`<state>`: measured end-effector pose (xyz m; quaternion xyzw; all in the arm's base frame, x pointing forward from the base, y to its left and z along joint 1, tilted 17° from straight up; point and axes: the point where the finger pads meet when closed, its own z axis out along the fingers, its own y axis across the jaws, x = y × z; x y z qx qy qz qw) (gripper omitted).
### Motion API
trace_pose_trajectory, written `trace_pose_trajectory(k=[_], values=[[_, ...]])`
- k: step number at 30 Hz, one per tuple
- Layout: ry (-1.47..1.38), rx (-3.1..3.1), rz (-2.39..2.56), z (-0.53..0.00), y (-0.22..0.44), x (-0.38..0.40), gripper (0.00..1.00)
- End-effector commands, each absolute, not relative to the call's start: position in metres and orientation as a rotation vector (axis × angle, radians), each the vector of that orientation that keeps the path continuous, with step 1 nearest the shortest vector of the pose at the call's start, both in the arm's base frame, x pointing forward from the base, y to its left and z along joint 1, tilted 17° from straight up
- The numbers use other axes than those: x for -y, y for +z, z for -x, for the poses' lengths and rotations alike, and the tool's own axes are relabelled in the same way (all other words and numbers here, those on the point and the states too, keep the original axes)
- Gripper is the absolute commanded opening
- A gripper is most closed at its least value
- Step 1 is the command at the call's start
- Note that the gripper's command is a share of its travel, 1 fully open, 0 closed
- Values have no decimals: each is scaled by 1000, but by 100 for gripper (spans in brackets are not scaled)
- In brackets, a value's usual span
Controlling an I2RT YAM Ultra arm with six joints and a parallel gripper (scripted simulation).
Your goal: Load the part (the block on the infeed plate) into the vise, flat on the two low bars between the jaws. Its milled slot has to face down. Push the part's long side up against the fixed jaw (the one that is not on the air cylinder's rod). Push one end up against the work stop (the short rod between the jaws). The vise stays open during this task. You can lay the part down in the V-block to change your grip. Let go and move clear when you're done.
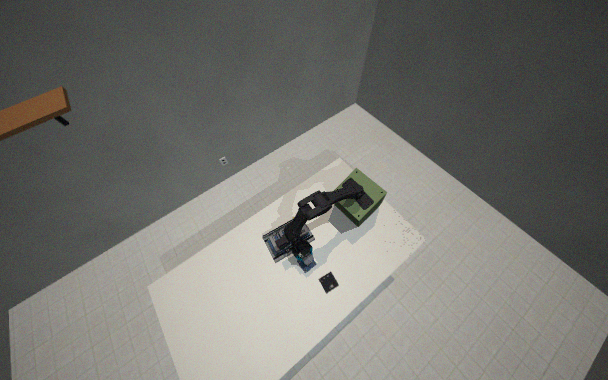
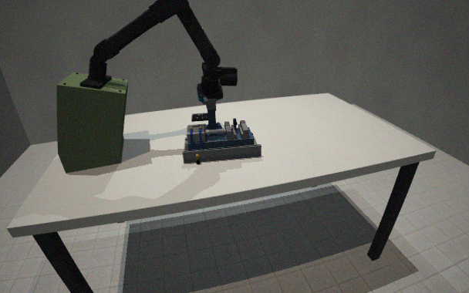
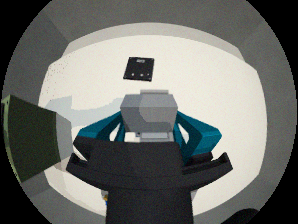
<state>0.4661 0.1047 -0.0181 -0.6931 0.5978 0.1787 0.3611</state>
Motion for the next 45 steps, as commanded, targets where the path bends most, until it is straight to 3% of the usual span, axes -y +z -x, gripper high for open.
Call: trace_pose_trajectory(k=[1, 45], values=[[454, -1507, 1767, -474, -1, -104, 0], [443, -1500, 1767, -472, 6, -104, 0]])
